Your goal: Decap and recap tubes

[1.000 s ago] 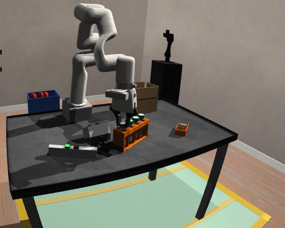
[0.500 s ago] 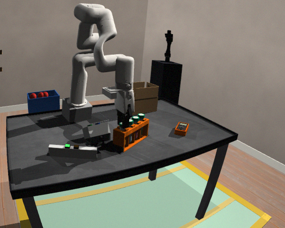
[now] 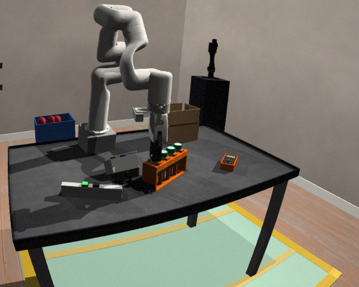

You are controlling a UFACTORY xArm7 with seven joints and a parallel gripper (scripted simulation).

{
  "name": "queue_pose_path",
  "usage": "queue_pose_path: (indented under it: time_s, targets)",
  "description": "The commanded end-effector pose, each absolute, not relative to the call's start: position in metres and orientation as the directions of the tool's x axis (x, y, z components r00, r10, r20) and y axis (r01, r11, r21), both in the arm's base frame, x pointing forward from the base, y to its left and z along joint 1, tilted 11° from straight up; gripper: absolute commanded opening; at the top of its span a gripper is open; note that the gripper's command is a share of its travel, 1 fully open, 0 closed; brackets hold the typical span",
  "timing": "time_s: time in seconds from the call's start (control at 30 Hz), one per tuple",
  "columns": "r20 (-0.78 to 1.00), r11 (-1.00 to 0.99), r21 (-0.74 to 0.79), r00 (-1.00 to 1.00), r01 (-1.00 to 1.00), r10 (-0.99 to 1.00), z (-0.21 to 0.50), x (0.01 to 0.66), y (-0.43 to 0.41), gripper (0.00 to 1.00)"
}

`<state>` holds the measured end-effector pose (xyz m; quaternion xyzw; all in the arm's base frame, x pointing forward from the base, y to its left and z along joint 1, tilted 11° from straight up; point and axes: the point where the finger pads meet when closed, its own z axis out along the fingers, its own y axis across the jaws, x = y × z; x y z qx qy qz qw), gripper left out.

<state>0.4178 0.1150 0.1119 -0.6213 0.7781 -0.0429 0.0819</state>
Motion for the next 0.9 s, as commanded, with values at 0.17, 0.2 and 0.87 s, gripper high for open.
queue_pose_path:
  time_s: [0.17, 0.2, 0.87]
  targets:
    - [-0.071, 0.229, -0.173, -0.22, -0.958, -0.973, 0.1135, 0.4189, 0.1148, 0.46]
    - [-0.071, 0.229, -0.173, -0.22, -0.958, -0.973, 0.1135, 0.4189, 0.1148, 0.46]
    - [0.103, -0.66, -0.158, 0.652, -0.735, -0.751, 0.114, 0.4187, 0.1148, 0.46]
